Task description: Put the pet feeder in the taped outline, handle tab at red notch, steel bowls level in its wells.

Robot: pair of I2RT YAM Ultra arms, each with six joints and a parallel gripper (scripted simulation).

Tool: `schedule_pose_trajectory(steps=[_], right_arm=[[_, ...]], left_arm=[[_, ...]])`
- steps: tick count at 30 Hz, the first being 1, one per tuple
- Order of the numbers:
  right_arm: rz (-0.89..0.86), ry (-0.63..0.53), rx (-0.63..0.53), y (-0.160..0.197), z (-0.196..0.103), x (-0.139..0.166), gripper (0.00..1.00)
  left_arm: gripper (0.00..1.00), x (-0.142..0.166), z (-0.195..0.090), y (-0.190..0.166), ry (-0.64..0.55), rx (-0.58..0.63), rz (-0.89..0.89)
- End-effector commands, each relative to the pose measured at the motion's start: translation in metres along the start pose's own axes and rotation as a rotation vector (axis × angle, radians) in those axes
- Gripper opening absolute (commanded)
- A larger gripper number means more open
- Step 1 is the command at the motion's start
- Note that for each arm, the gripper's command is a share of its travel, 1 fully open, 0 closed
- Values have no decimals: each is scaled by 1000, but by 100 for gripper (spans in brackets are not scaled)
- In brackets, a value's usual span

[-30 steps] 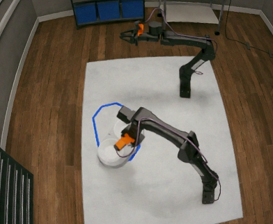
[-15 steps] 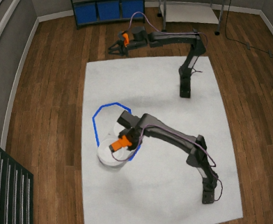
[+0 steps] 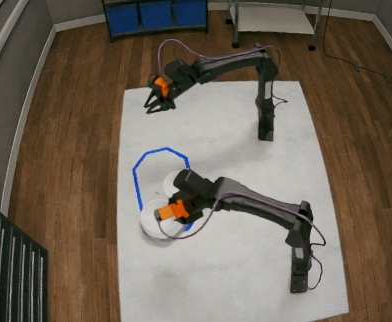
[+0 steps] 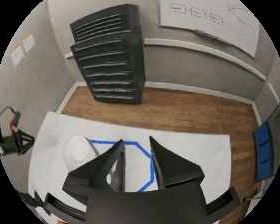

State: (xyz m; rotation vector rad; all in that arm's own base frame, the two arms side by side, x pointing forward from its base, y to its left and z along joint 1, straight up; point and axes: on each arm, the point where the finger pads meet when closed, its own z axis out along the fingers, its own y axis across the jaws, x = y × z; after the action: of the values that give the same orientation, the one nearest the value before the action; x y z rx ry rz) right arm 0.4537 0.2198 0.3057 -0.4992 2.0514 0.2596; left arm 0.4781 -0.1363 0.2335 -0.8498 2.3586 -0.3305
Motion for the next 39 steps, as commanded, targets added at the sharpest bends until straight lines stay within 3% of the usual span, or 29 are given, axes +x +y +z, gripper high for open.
schedule_pose_trajectory(steps=[1,2,4,9,10,11,15,16,17,18,19,21,22,29,30,31,32,33,36,39], right_arm=[[-21,31,-20,12,2,-7,30],[-38,89,-62,29,14,8,30],[-38,89,-62,29,14,8,30],[-99,205,-114,72,34,26,30],[-112,229,-144,86,39,31,30],[-126,252,-162,97,43,36,30],[-186,343,-221,140,57,59,30],[-137,253,-156,111,46,26,30],[-181,314,-217,140,60,52,30],[-188,323,-219,143,61,55,30],[-214,381,-259,163,65,75,30],[-214,381,-259,163,65,75,30],[-229,406,-270,172,66,82,30],[-342,548,-339,235,71,126,30],[-278,448,-273,203,68,84,30],[-334,516,-339,236,74,119,30],[-341,524,-340,239,75,122,30],[-373,583,-371,256,73,145,30],[-431,660,-398,281,68,173,30],[-444,674,-400,285,67,177,30]], left_arm=[[47,-18,-14,-8,-61,105,68],[47,-31,-27,-9,-105,142,84],[47,-31,-27,-9,-105,142,84],[47,-67,-68,-6,-272,269,248],[47,-34,-26,2,-143,200,226],[47,-53,-54,4,-208,223,192],[47,-78,-87,7,-339,291,281],[47,-83,-96,9,-378,307,315],[47,-89,-106,11,-423,322,352],[47,-95,-117,14,-461,328,382],[47,-73,-80,19,-359,296,369],[47,-73,-80,19,-359,296,369],[47,-85,-104,22,-413,309,346],[47,-113,-173,41,-689,339,537],[47,-100,-138,44,-614,332,534],[47,-106,-159,48,-663,337,517],[47,-107,-164,50,-683,336,531],[47,-111,-178,53,-740,338,557],[47,-114,-203,62,-873,331,667],[47,-113,-202,66,-891,320,698]])
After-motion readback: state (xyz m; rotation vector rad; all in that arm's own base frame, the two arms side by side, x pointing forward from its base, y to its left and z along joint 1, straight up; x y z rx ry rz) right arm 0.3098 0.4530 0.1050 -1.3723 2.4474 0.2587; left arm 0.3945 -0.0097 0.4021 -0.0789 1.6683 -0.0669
